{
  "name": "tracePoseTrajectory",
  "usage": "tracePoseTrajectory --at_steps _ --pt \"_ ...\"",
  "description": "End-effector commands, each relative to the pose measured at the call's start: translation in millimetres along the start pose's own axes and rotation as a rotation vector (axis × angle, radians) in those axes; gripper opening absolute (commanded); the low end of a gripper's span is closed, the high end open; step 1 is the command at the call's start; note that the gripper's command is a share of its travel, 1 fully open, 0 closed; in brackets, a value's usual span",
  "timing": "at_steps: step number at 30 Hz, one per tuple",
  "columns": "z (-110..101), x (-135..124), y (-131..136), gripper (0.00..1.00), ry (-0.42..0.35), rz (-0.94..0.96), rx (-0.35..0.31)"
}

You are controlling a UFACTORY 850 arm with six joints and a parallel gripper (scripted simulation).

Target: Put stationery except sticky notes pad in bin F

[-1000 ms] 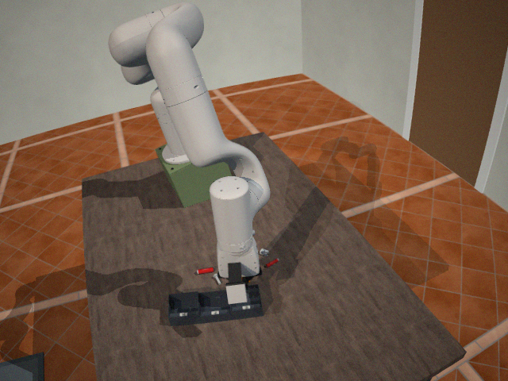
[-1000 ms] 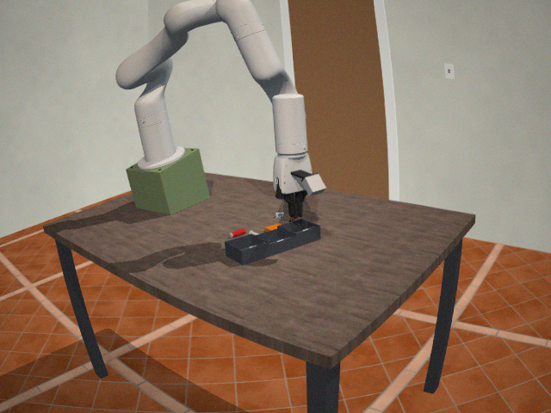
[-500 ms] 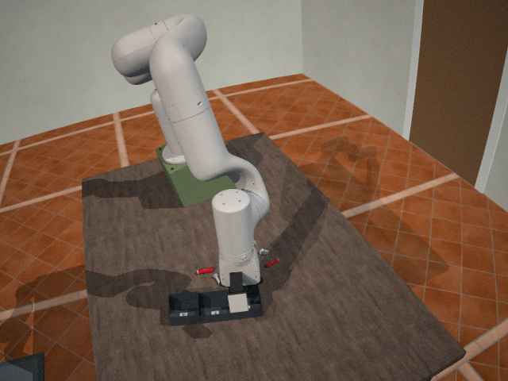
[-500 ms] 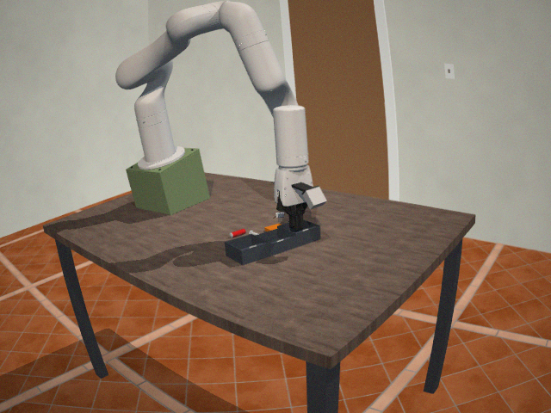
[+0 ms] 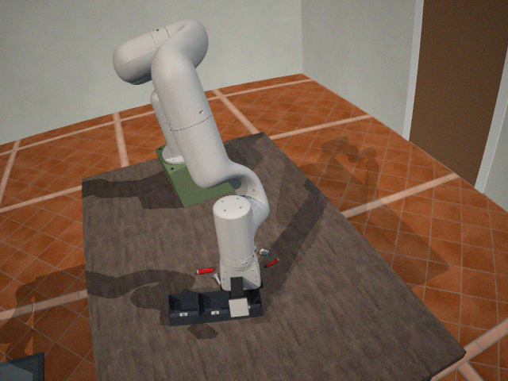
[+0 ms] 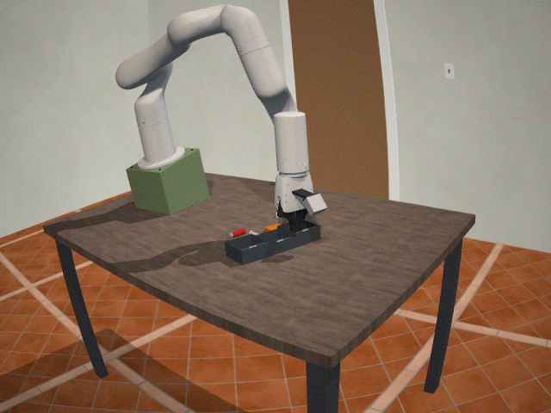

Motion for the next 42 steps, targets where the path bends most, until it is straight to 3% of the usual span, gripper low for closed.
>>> tracePoseTrajectory --at_steps 1,42 --pt "-0.6 0.9 -0.3 0.07 0.002 0.000 0.000" --pt "-6.0 0.8 -0.2 0.07 0.002 0.000 0.000"
Point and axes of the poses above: the point where the finger pads meet when closed, its own z axis out along the fingers, its own y axis across the jaws, x = y × z, the point moved 4 cm from there along -z, back along the fingers, and after that the axes turned 2 degrees about -z, right-handed, at the moved point
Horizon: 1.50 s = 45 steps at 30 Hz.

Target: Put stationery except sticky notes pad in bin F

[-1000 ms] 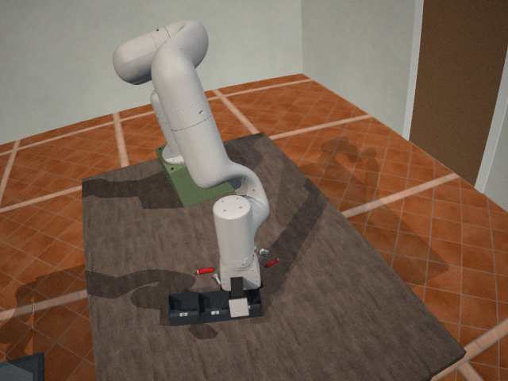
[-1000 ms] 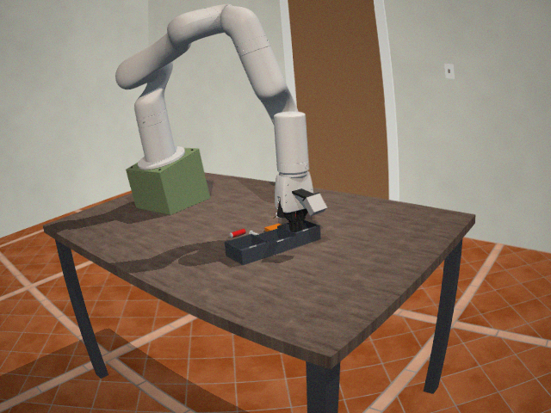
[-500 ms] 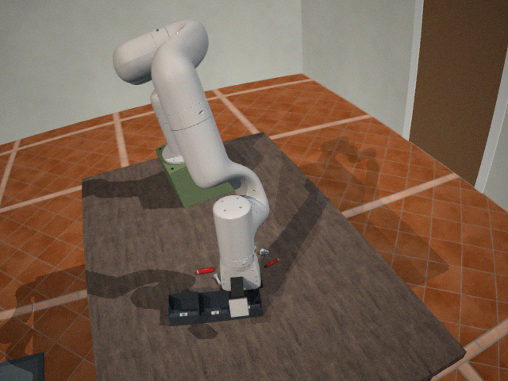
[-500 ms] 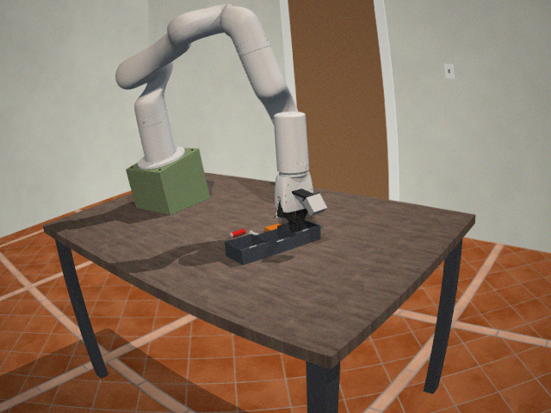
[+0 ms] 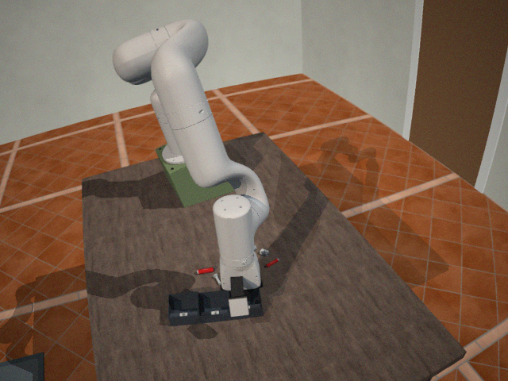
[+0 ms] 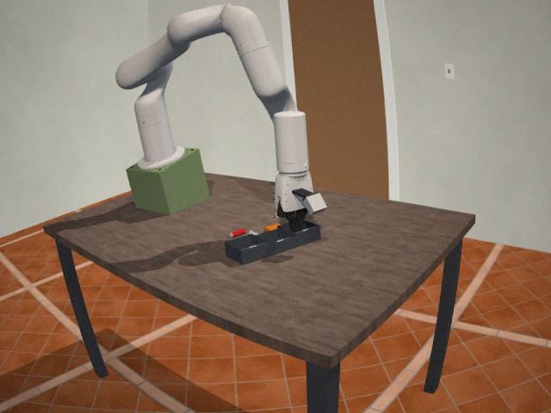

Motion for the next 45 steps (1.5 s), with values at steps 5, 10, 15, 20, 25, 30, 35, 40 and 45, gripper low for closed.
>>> tracePoseTrajectory --at_steps 5,10,15,20,25,30,35,40,45 --pt "-11.4 1.2 -0.3 0.07 0.002 0.000 0.001" --pt "-15.4 1.2 -0.3 0.07 0.002 0.000 0.001" --pt "-22.0 1.2 -0.3 0.07 0.002 0.000 0.001" --pt "-28.7 1.2 -0.3 0.07 0.002 0.000 0.001" --pt "-40.7 1.1 -0.3 0.07 0.002 0.000 0.001" --pt "-51.8 1.1 -0.3 0.07 0.002 0.000 0.001" --pt "-76.8 1.1 -0.3 0.07 0.002 0.000 0.001" --pt "-118.5 1.0 -0.3 0.07 0.002 0.000 0.001" --pt "-143.5 1.0 -0.3 0.07 0.002 0.000 0.001"
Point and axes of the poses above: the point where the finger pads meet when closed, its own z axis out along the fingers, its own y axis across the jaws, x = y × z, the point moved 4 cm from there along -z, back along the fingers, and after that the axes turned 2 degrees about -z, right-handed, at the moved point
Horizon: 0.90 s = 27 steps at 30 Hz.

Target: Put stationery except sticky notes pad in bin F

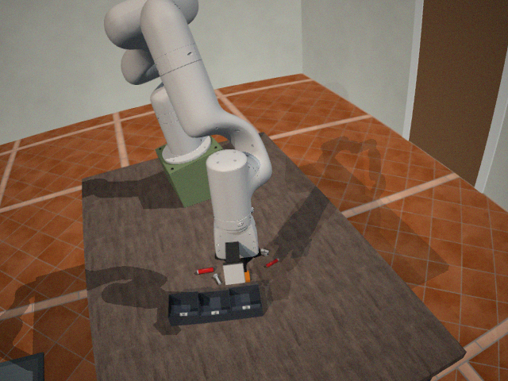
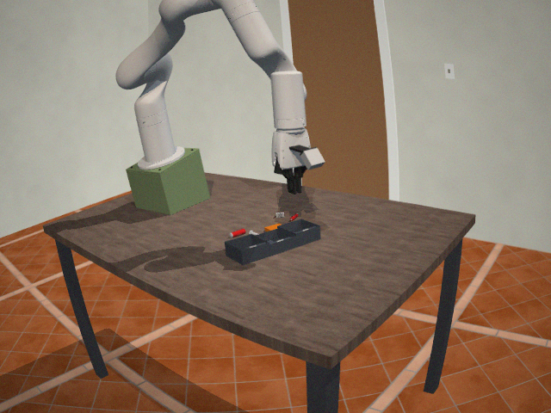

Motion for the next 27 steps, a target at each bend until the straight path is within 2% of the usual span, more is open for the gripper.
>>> tracePoseTrajectory --at_steps 1,5,17,18,27 --pt "-35.7 0.6 0.2 0.07 0.001 0.000 0.001" --pt "-67.4 0.6 0.2 0.07 0.001 0.000 0.001" --pt "-67.4 0.7 0.2 0.07 0.001 0.000 0.001" --pt "-63.2 -6.0 -2.4 0.29 0.001 -0.050 0.001" --pt "-24.8 -66.1 -26.0 0.29 -0.001 -0.375 0.000"
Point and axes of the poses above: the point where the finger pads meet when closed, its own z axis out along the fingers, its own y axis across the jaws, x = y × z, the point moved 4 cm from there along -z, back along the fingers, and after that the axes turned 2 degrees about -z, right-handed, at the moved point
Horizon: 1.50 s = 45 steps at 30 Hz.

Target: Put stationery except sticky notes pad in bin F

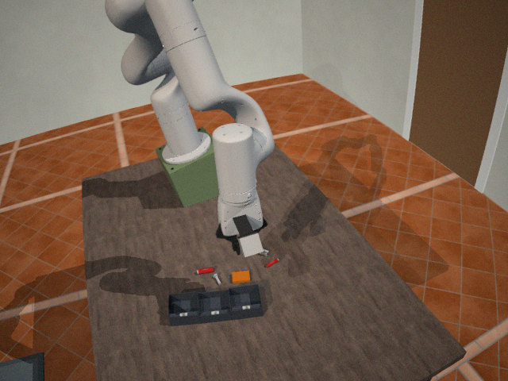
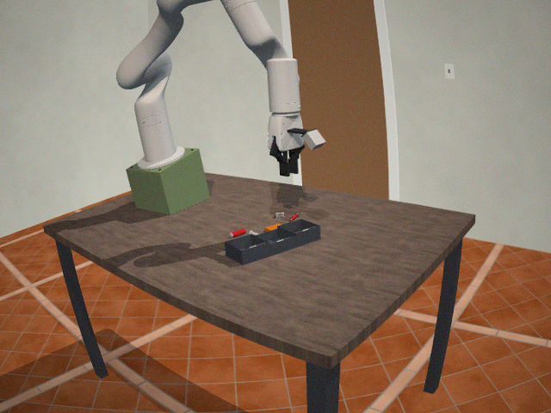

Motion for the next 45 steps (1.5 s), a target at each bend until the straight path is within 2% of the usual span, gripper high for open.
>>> tracePoseTrajectory --at_steps 1,4,5,19,21,24,45 --pt "18.9 -25.0 -19.7 0.29 0.006 -0.157 0.001" --pt "23.2 -30.8 -23.9 0.29 0.005 -0.190 0.001" --pt "27.5 -36.5 -28.0 0.29 0.004 -0.286 0.001" --pt "87.7 -117.5 -86.8 0.29 0.003 -0.720 0.003" --pt "87.7 -117.5 -86.8 0.29 0.003 -0.720 0.003" --pt "99.5 -135.6 -100.0 0.29 0.009 -0.758 -0.001" --pt "99.5 -135.1 -99.3 0.29 0.009 -0.758 -0.001"
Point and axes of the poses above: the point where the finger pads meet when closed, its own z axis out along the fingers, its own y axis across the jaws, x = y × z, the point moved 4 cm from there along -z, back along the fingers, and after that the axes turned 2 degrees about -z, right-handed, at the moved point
